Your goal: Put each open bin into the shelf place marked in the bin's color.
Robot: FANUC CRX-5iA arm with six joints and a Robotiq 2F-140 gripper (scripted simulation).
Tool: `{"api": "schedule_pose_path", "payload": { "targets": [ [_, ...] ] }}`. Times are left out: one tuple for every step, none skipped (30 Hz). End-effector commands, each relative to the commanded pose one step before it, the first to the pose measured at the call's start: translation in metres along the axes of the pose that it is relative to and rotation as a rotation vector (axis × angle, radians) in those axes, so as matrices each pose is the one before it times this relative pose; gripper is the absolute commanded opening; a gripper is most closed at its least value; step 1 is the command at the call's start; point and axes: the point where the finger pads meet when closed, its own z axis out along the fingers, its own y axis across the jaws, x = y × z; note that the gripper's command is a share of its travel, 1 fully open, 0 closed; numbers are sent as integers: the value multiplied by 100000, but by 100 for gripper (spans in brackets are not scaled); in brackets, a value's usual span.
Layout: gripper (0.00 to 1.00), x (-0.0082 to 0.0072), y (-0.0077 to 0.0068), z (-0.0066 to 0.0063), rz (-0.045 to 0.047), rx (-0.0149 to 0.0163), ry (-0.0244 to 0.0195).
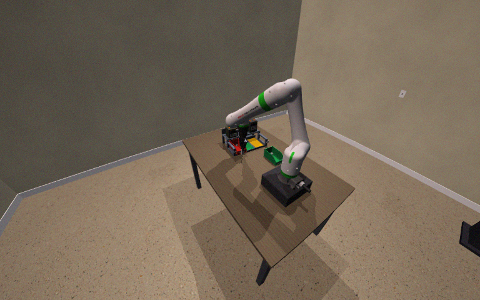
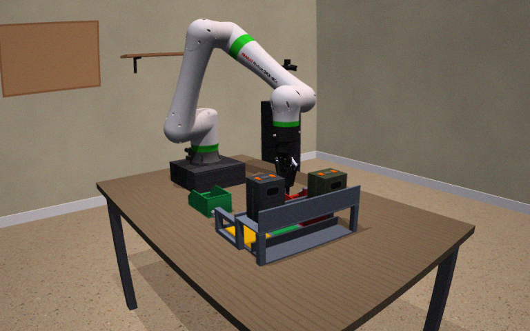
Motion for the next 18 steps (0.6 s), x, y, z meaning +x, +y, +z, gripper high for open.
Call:
{"api": "schedule_pose_path", "payload": {
  "targets": [
    [0,-3,-336,-18,-1,40,-5],
    [0,0,-74,0,0,0,0],
    [0,0,-74,0,0,0,0],
    [0,0,-74,0,0,0,0],
    [0,0,-73,0,0,0,0],
    [0,0,-73,0,0,0,0],
    [0,0,-73,0,0,0,0],
    [0,0,0,0,0,0,0],
    [0,0,0,0,0,0,0],
    [0,0,-72,0,0,0,0],
    [0,0,-71,0,0,0,0],
    [0,0,-71,0,0,0,0],
    [0,0,-70,0,0,0,0],
    [0,0,-70,0,0,0,0],
    [0,0,-69,0,0,0,0],
    [0,0,-68,0,0,0,0],
    [0,0,-67,0,0,0,0],
    [0,0,-66,0,0,0,0]
  ]
}}
